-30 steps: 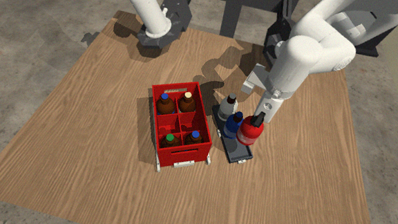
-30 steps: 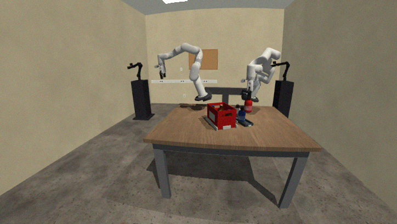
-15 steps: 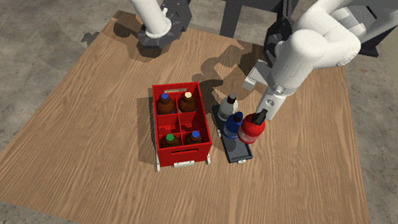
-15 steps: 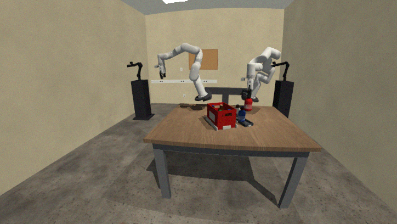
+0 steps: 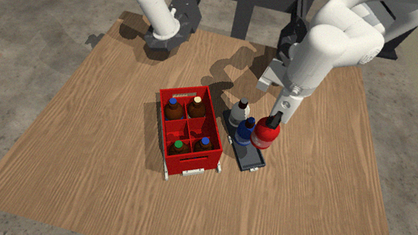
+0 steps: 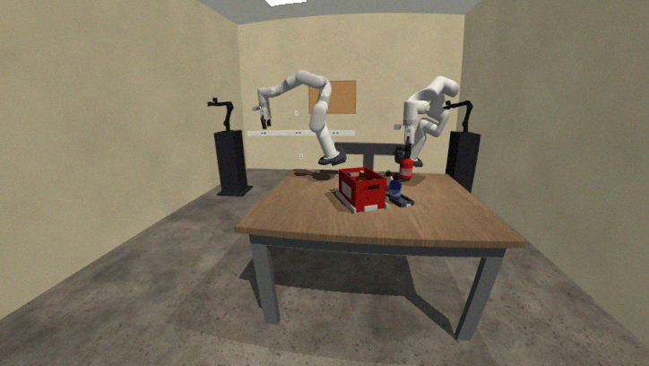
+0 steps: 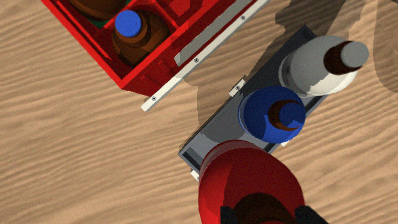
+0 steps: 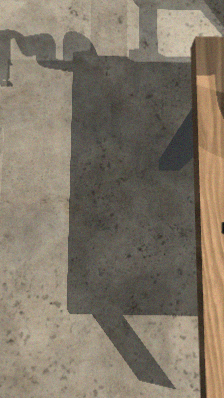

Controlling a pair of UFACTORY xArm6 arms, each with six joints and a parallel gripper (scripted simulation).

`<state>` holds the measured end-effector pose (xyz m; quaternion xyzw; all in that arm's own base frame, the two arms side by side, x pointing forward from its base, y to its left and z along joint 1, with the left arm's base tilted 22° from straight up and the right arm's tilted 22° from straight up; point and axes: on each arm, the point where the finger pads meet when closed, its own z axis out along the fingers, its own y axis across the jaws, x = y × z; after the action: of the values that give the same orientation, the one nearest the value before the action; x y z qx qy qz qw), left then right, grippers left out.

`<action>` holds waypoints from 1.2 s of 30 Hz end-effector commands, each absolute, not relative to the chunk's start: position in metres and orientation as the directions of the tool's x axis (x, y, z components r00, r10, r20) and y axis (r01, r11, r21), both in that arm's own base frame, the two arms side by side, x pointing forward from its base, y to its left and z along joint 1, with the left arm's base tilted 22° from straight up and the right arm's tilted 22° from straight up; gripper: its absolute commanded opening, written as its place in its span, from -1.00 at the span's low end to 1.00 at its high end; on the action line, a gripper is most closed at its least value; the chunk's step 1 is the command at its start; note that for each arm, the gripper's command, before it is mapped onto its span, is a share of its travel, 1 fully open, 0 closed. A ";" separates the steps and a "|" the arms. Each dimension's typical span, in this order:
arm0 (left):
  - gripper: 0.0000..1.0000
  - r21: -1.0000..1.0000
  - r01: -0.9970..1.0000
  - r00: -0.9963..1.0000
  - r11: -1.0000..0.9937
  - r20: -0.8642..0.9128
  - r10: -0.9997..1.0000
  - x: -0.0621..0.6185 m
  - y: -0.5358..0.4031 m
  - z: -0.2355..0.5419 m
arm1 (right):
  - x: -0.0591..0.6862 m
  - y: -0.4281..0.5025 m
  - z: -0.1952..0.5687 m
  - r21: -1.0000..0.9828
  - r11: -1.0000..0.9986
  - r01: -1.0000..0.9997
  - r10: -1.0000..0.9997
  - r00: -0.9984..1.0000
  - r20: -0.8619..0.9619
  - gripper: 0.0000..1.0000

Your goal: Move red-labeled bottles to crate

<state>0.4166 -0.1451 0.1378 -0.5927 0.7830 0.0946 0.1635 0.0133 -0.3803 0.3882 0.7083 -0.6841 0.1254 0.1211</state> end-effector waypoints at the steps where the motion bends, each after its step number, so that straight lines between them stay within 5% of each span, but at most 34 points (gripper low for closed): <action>1: -1.00 -0.050 -0.959 -0.243 0.280 -0.367 -0.898 0.417 -0.147 0.142 | 0.013 -0.381 0.390 0.000 -0.035 -0.999 -0.937 0.033 0.348 1.00; 36: -1.00 -0.050 -0.959 -0.243 0.280 -0.367 -0.898 0.416 -0.149 0.147 | 0.013 -0.381 0.390 0.000 -0.035 -0.999 -0.937 0.033 0.348 1.00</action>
<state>0.4155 -0.1473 0.1439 -0.5927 0.7830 0.0948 0.1635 0.0133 -0.3803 0.3882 0.7083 -0.6841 0.1254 0.1211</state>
